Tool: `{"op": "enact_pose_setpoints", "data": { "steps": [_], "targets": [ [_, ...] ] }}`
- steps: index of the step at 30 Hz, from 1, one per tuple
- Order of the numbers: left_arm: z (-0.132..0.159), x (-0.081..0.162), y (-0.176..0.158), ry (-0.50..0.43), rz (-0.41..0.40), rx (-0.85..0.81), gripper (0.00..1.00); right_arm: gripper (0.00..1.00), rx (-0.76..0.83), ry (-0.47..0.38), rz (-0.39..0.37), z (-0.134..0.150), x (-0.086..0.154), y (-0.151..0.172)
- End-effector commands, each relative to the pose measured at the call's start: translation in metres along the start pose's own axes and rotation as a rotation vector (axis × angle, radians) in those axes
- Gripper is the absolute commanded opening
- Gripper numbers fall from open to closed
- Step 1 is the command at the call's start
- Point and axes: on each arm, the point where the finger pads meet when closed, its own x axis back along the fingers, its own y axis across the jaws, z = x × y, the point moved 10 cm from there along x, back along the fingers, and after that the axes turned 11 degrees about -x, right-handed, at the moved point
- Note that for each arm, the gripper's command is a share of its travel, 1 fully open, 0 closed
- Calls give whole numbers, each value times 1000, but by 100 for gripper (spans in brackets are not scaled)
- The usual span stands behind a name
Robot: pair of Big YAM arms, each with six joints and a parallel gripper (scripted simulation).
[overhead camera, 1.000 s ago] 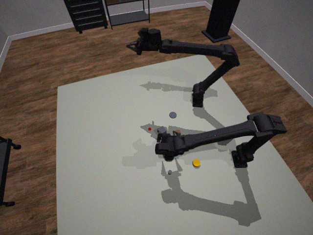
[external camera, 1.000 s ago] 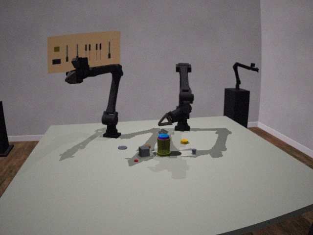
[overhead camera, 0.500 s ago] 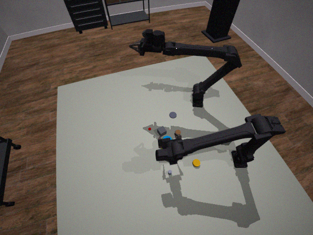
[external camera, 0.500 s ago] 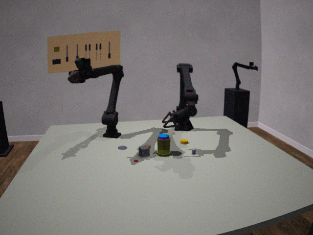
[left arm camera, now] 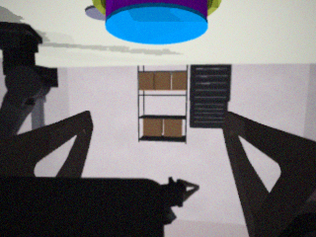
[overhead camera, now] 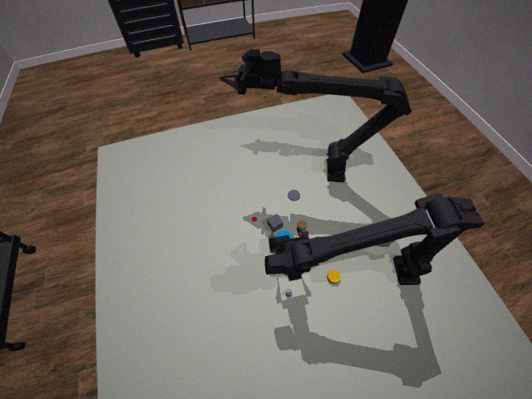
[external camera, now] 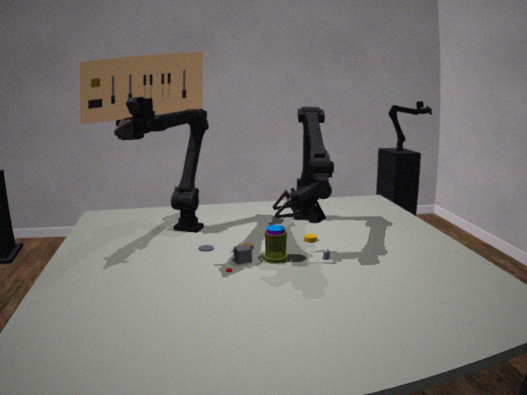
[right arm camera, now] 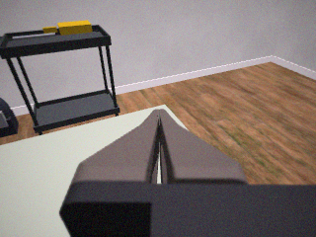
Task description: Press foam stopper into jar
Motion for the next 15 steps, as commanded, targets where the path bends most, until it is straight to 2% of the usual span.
{"op": "enact_pose_setpoints", "data": {
  "steps": [1,8,9,10,15],
  "targets": [
    [-18,-14,3,2,-18,28,98,0,11,-19,-14,-11,-1,7],
    [-24,-20,5,2,-21,27,98,0,11,-19,-14,-11,-1,7],
    [-20,-14,-4,1,-2,4,98,0,11,-19,-14,-11,-1,7],
    [-27,-23,8,3,-24,29,98,0,11,-19,-14,-11,-1,7],
    [-33,-26,8,3,-21,26,98,0,11,-19,-14,-11,-1,7]
  ]
}}
